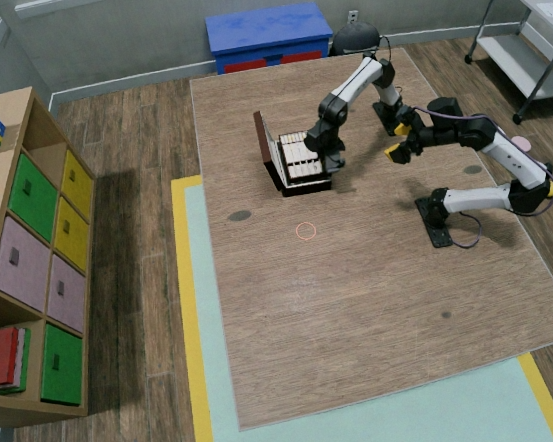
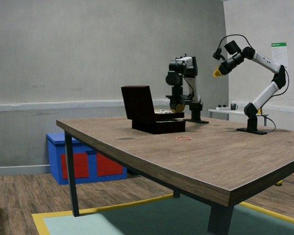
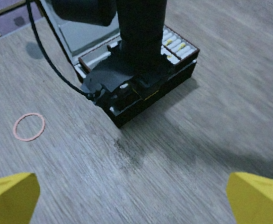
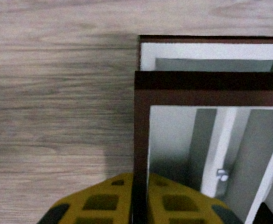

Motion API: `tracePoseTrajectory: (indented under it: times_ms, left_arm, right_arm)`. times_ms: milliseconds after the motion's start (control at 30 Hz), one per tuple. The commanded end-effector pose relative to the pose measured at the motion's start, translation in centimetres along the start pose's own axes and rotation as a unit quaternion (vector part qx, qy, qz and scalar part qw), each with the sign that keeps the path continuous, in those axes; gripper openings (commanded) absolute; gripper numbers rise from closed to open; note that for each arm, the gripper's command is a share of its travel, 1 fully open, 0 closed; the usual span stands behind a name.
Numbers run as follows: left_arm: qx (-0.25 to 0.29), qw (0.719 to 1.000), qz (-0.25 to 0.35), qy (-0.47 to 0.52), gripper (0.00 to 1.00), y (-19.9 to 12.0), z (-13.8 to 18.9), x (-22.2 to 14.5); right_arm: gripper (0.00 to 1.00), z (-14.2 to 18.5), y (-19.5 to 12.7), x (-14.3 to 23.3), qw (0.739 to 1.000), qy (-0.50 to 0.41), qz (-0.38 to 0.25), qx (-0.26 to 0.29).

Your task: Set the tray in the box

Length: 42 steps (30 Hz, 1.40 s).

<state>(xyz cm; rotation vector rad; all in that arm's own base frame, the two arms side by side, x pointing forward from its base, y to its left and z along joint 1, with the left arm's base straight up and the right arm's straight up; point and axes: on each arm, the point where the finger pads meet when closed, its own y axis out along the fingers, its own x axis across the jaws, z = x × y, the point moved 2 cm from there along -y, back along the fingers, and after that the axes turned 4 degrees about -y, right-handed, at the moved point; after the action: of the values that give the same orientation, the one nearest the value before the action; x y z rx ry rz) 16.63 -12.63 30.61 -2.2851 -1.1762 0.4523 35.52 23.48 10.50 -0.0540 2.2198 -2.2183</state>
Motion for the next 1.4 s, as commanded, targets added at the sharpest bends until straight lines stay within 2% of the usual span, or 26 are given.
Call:
tracePoseTrajectory:
  times_ms: [0,67,400,533,1100,1167,1267,1367]
  left_arm:
    - [-0.012,1.000,0.003,-0.001,1.00,-0.9,-0.6,0.0]
    - [-0.014,1.000,0.003,-0.001,1.00,-0.9,-0.7,0.0]
    - [-0.016,1.000,0.004,0.000,1.00,-0.9,-0.8,0.0]
    - [-0.016,1.000,0.004,-0.001,1.00,-0.9,-0.8,0.0]
    - [-0.016,1.000,0.004,-0.001,1.00,-0.9,-0.8,0.0]
    - [-0.016,1.000,0.004,-0.001,1.00,-0.9,-0.8,0.0]
    - [-0.016,1.000,0.004,-0.001,1.00,-0.9,-0.8,0.0]
    - [-0.016,1.000,0.004,-0.001,1.00,-0.9,-0.8,0.0]
  right_arm:
    - [0.00,0.1,-0.6,-1.4,1.000,0.000,0.018,0.001]
    - [0.00,0.1,-1.5,-1.4,1.000,0.004,0.027,-0.005]
    - [0.00,0.2,-1.0,-1.4,1.000,0.000,0.012,0.004]
    - [0.00,-0.2,-1.7,-1.3,0.999,-0.006,0.043,-0.011]
    - [0.00,-0.4,-2.3,-1.9,0.998,-0.005,0.056,-0.019]
    - [0.00,-0.7,-1.7,-2.3,0.997,-0.004,0.067,-0.025]
    - [0.00,0.1,-0.2,-1.5,0.999,-0.002,0.049,-0.014]
    - [0.00,0.2,0.0,-1.2,0.999,-0.001,0.043,-0.011]
